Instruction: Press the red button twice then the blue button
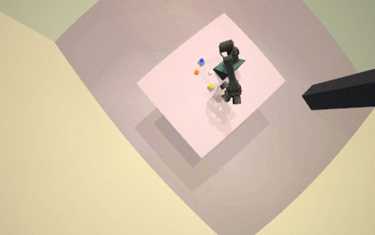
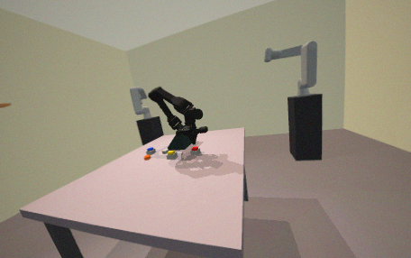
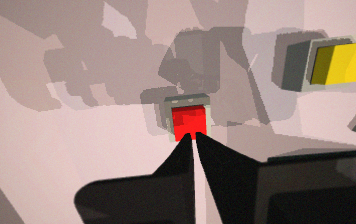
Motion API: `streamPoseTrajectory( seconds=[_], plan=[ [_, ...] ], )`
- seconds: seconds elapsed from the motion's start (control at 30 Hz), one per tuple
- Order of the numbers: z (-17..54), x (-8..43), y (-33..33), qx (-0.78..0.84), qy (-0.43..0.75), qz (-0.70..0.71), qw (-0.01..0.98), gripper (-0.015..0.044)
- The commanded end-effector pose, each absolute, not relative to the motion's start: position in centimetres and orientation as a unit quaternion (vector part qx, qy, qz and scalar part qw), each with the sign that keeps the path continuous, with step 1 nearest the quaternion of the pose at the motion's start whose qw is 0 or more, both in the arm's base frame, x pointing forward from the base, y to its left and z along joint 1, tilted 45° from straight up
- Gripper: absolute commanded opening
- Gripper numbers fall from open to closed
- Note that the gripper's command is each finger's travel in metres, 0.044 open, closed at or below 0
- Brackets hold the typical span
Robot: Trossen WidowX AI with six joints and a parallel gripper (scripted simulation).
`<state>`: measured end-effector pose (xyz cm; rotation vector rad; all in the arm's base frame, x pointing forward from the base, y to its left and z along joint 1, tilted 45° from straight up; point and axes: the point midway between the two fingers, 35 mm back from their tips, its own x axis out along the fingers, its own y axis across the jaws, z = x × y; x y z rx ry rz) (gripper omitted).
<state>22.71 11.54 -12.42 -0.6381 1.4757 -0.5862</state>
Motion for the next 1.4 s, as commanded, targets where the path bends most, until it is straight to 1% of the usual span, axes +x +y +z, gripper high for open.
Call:
streamPoseTrajectory(
  seconds=[0.0,0.77,1.37],
  plan=[
    [-12.0,23.0,12.0,-0.273,0.651,-0.26,0.659,0.002],
    [-14.4,23.0,9.6,-0.273,0.65,-0.26,0.659,0.002],
    [-14.4,23.0,9.5,-0.273,0.65,-0.26,0.659,0.002]
  ],
)
